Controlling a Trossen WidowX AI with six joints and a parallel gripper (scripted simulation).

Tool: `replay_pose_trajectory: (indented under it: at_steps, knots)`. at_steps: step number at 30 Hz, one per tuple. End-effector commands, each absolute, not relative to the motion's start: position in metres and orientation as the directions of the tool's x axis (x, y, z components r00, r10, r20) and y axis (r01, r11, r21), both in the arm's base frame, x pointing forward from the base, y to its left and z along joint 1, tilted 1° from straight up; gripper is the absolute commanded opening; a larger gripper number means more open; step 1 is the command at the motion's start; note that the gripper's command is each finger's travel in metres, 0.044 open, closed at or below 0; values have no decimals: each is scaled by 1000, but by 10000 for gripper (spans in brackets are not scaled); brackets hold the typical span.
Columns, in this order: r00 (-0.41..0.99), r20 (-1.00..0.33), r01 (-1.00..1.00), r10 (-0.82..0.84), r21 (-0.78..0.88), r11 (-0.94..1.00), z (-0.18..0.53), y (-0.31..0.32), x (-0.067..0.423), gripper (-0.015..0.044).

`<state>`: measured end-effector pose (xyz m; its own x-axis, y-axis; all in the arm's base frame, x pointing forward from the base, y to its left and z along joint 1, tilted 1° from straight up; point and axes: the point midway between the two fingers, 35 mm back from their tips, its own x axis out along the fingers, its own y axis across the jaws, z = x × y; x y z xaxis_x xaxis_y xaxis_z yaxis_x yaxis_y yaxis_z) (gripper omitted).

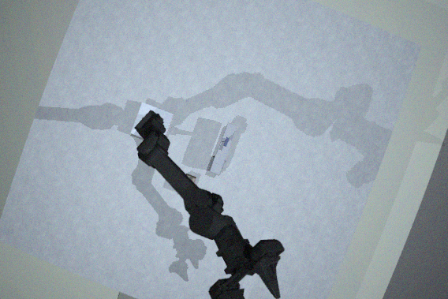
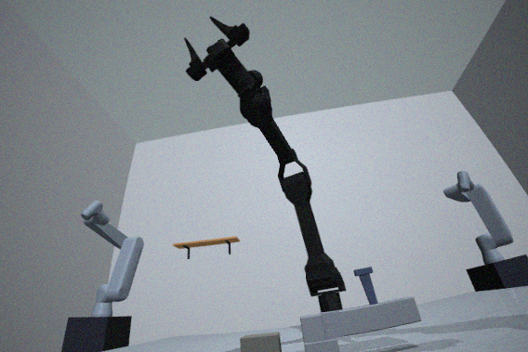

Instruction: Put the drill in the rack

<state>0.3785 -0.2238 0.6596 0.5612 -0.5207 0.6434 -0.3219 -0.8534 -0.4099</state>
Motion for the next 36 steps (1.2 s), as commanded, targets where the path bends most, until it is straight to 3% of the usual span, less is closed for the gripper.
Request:
replay_pose_trajectory:
  at_steps: [1, 10, 15, 19, 26, 31, 36]
  knots:
    - [561, 643, -322, -521, -410, -853, 660, -224, 378, 374]
    - [576, 628, -307, -523, -426, -851, 655, -223, 382, 138]
    - [712, 459, -193, -532, -600, -776, 607, -215, 415, 6]
    - [791, 328, -131, -517, -735, -666, 569, -204, 436, 0]
    - [906, -48, -141, -421, -971, -193, 462, -161, 470, 0]
    - [901, -264, -237, -344, -964, 120, 400, -130, 472, 0]
    - [850, -456, -335, -266, -855, 395, 343, -100, 462, 0]
